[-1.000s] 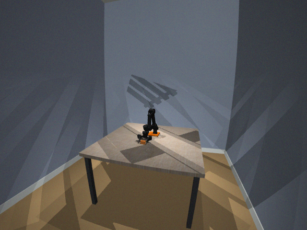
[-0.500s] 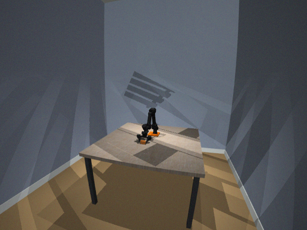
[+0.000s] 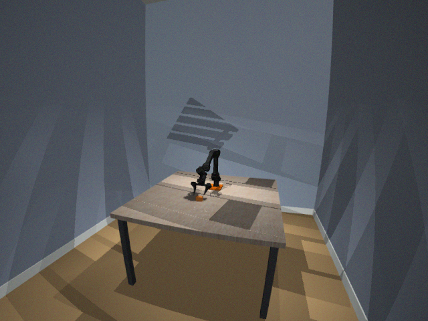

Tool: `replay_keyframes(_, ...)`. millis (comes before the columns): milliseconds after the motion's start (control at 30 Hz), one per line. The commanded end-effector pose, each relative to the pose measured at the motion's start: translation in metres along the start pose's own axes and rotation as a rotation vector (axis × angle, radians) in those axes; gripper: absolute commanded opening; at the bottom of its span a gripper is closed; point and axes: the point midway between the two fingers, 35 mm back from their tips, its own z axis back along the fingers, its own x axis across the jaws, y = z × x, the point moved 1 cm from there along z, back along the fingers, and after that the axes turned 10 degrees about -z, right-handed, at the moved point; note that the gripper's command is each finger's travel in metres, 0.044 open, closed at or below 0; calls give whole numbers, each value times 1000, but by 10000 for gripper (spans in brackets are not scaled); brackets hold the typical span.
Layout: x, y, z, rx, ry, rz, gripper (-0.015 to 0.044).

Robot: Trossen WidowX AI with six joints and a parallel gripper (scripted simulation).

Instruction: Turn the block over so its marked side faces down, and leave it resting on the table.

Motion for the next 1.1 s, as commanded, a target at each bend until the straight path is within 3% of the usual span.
replay_keyframes(0,2,-1,24,78,18,15,440)
replay_keyframes(233,2,-4,23,98,21,14,440)
replay_keyframes(867,12,-55,20,659,123,10,440)
replay_keyframes(1067,12,-55,19,678,128,11,440)
